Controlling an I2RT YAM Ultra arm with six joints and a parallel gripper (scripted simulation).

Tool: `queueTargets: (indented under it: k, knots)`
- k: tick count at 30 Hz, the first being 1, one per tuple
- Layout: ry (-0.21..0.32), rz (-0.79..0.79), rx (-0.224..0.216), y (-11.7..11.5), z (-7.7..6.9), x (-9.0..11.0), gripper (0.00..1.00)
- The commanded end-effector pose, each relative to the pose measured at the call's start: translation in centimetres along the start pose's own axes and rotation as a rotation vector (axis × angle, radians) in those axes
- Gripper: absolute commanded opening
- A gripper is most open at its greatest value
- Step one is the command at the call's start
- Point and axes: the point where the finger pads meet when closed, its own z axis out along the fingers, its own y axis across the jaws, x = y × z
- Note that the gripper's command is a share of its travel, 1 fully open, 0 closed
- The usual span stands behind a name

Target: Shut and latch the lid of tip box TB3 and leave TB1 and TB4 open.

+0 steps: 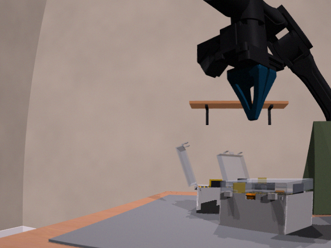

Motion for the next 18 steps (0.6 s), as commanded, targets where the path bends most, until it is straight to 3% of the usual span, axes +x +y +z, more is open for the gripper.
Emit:
queueTargets:
  k: [1, 11, 18]
  knots:
    - [-0.013, -0.015, 0.009, -0.6, -1.2, 0.2, 0.0]
    - [-0.012, -0.015, 0.007, -0.5, -2.8, 0.2, 0.0]
    - [-0.011, -0.013, 0.003, -0.4, -2.9, 0.2, 0.0]
